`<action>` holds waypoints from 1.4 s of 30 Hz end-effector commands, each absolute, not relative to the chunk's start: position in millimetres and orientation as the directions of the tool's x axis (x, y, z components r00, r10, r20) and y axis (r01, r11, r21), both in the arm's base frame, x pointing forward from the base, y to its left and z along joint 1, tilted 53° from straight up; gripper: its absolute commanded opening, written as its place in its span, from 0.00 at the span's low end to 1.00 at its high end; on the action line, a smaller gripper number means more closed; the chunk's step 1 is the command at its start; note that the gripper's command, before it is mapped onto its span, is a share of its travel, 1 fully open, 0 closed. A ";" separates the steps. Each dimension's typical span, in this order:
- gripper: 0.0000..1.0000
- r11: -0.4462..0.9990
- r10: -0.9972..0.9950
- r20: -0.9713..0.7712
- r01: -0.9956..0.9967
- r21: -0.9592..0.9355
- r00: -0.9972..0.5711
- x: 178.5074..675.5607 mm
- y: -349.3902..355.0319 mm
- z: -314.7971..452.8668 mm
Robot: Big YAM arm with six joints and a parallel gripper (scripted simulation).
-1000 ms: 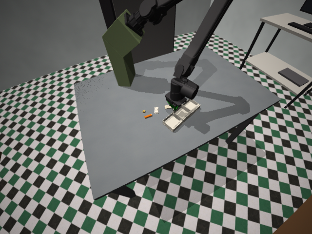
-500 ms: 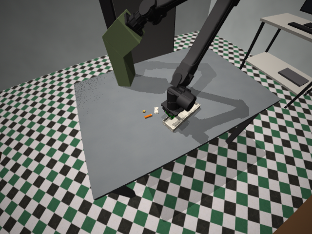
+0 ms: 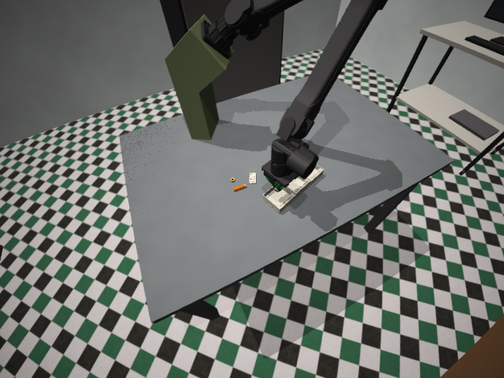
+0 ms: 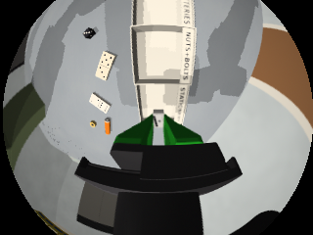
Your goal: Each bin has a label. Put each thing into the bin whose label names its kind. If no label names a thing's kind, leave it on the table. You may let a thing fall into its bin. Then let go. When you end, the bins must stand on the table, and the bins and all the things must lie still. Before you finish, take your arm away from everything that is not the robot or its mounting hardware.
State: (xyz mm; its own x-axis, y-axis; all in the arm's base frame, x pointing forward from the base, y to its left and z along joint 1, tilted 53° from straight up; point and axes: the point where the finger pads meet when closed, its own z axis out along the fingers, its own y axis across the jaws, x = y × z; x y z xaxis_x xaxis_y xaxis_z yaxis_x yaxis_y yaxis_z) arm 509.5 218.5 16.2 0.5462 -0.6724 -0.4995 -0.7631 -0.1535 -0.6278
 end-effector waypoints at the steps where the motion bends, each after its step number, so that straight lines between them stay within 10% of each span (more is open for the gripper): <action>1: 0.09 -0.169 -0.669 -0.502 -0.771 -0.614 0.547 503.9 218.9 7.1; 42: 0.09 -0.148 -0.674 -0.507 -0.770 -0.621 0.538 526.0 249.0 -14.4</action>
